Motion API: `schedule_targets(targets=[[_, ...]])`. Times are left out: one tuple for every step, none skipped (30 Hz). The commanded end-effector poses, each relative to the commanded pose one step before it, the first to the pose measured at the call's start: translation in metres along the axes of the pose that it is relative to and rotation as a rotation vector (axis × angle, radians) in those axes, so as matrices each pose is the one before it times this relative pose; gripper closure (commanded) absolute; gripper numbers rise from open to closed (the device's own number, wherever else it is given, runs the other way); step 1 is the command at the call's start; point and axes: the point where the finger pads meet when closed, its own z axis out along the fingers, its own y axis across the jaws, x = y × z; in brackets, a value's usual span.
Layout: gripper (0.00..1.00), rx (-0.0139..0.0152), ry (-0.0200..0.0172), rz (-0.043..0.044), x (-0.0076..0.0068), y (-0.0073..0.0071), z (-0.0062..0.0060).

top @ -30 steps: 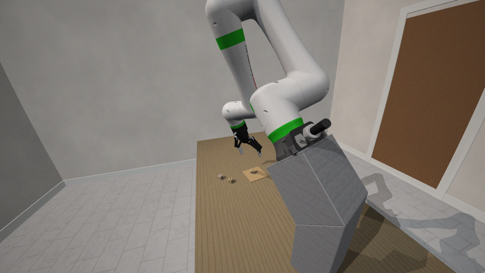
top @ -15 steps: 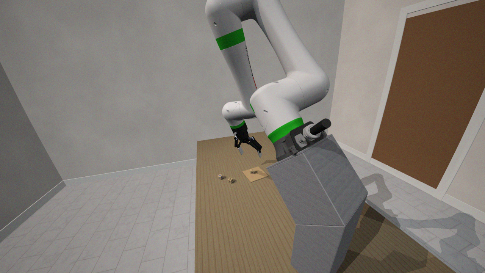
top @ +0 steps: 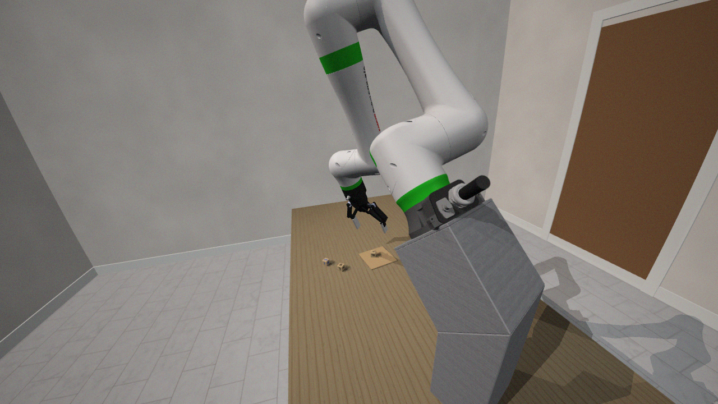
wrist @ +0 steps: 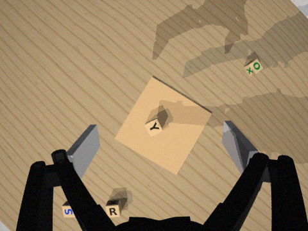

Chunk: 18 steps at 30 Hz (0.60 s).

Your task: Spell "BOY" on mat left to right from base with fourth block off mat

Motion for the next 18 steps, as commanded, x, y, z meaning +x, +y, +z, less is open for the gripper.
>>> schedule_targets(targets=[[0.00, 0.11259, -0.02995, -0.00116, 0.00052, -0.00047, 0.00069], [0.00, -0.00084, -0.00030, -0.00157, 0.00031, -0.00125, 0.00058], [0.00, 0.00000, 0.00000, 0.00000, 0.00000, 0.00000, 0.00000], [0.00, 0.00000, 0.00000, 0.00000, 0.00000, 0.00000, 0.00000], [0.00, 0.00000, 0.00000, 0.00000, 0.00000, 0.00000, 0.00000], [0.00, -0.00110, -0.00039, -0.00205, 0.00040, -0.00163, 0.00075], [0.00, -0.00138, -0.00050, -0.00258, 0.00051, -0.00205, 0.00094], [0.00, 0.00000, 0.00000, 0.00000, 0.00000, 0.00000, 0.00000], [0.00, 0.00000, 0.00000, 0.00000, 0.00000, 0.00000, 0.00000], [0.00, 0.00000, 0.00000, 0.00000, 0.00000, 0.00000, 0.00000], [0.00, -0.00169, -0.00062, -0.00315, 0.00064, -0.00250, 0.00114], [0.00, -0.00202, -0.00075, -0.00377, 0.00078, -0.00299, 0.00135], [0.00, 0.00000, 0.00000, 0.00000, 0.00000, 0.00000, 0.00000], [0.00, 0.00000, 0.00000, 0.00000, 0.00000, 0.00000, 0.00000], [0.00, 0.00000, 0.00000, 0.00000, 0.00000, 0.00000, 0.00000], [0.00, 0.00000, 0.00000, 0.00000, 0.00000, 0.00000, 0.00000], [0.00, 0.00000, 0.00000, 0.00000, 0.00000, 0.00000, 0.00000], [0.00, -0.00237, -0.00090, -0.00442, 0.00094, -0.00350, 0.00157]])
